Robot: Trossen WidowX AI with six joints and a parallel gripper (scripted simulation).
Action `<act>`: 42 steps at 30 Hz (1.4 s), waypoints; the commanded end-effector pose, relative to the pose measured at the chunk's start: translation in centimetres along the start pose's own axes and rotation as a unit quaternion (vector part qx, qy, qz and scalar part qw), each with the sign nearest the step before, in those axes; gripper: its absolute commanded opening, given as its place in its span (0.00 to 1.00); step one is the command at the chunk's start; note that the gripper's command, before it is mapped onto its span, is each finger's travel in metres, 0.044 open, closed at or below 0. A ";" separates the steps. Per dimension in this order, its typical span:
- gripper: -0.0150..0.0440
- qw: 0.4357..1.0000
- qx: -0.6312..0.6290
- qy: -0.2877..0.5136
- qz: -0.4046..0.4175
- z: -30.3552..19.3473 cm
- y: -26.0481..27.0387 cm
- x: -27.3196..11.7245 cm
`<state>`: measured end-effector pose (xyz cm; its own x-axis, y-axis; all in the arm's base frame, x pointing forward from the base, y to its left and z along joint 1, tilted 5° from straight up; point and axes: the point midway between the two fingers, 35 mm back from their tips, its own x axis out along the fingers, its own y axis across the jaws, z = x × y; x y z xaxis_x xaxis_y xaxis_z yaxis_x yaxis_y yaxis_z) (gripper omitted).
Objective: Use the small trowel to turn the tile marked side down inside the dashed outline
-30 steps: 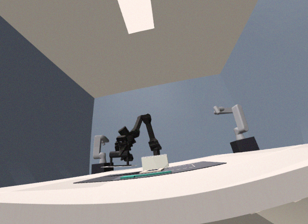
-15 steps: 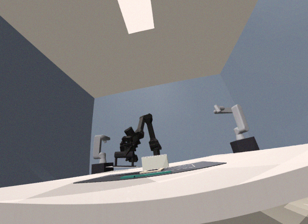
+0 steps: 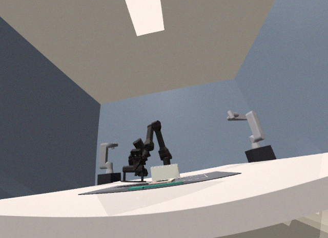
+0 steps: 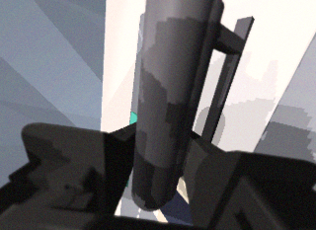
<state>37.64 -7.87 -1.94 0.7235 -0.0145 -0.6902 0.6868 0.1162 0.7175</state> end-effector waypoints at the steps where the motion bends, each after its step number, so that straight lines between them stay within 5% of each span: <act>1: 0.25 1.000 0.001 -0.003 0.003 0.0 -0.4 0.2; 42: 0.25 1.000 0.002 -0.001 0.003 -5.6 -0.1 0.0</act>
<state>37.26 -3.05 -2.58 0.7266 -0.0304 -0.6864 0.6850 0.1110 0.7201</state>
